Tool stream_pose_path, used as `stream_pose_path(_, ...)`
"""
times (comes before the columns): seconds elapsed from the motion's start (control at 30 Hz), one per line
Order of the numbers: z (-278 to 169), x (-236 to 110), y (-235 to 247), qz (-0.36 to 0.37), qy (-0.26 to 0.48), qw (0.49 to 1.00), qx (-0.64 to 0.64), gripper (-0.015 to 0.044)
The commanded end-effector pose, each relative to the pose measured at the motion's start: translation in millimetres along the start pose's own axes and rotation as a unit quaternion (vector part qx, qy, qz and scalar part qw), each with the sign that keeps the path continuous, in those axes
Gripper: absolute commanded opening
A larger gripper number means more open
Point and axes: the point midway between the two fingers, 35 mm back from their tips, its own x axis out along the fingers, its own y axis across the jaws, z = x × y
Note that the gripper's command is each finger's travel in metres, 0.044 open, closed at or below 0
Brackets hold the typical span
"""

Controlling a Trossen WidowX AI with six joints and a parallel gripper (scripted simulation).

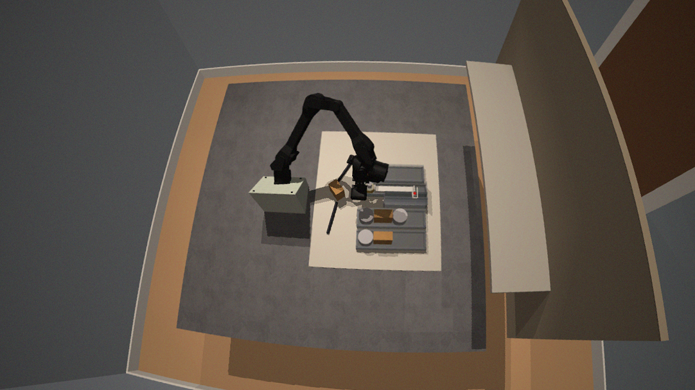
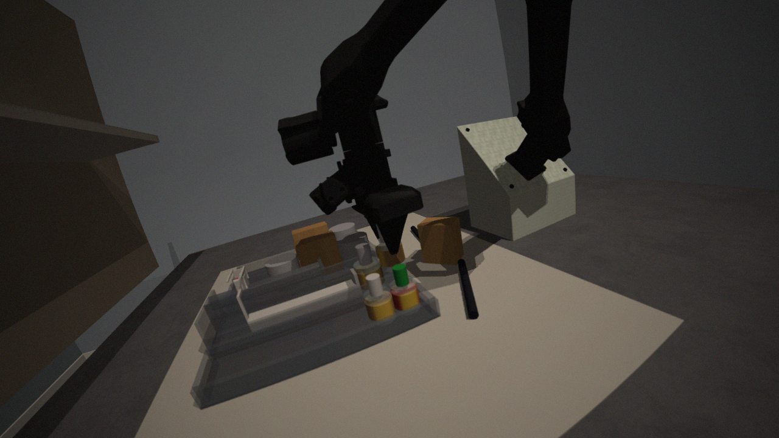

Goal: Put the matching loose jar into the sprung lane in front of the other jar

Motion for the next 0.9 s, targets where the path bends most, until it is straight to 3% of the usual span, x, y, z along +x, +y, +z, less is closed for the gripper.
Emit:
stream_pose_path(0.0,12.7,-3.2,3.0,0.001,-0.014,1.000,-0.013,0.0000)
stream_pose_path(0.87,22.4,-6.8,4.4,0.001,-0.014,1.000,-0.014,0.0000)
